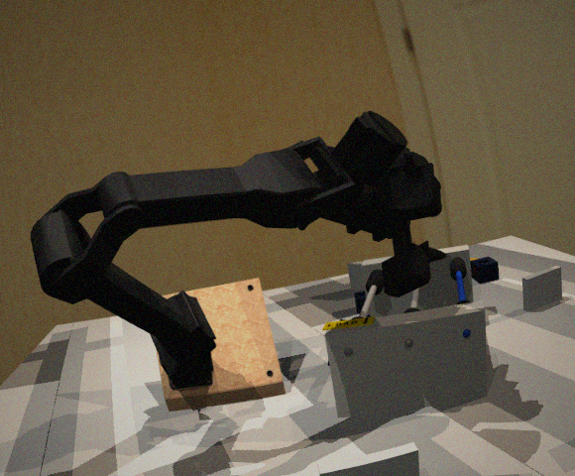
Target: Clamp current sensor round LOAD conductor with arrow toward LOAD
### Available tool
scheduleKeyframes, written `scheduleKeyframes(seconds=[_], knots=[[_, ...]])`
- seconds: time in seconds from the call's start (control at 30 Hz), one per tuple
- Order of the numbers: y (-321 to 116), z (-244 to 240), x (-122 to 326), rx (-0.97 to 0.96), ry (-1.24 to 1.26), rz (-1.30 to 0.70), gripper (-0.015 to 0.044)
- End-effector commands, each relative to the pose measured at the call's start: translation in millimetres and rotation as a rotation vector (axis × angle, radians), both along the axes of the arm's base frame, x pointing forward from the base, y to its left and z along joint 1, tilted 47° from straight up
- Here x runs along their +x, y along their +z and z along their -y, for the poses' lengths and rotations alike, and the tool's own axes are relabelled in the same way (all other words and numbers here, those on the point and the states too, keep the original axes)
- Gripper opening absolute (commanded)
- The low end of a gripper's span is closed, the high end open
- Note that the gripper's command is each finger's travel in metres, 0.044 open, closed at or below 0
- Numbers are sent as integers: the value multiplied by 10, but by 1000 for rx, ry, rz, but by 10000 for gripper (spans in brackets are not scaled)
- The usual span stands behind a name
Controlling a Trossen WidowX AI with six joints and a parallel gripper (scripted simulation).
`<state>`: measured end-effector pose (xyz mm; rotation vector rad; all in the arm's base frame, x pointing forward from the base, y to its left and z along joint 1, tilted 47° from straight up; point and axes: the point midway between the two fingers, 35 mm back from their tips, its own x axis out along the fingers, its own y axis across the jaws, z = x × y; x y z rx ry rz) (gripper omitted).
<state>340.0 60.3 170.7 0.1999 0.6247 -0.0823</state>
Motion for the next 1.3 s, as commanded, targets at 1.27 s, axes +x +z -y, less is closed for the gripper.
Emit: scheduleKeyframes(seconds=[1.27], knots=[[-1544,-220,-1098,-814,-285,-616,321]])
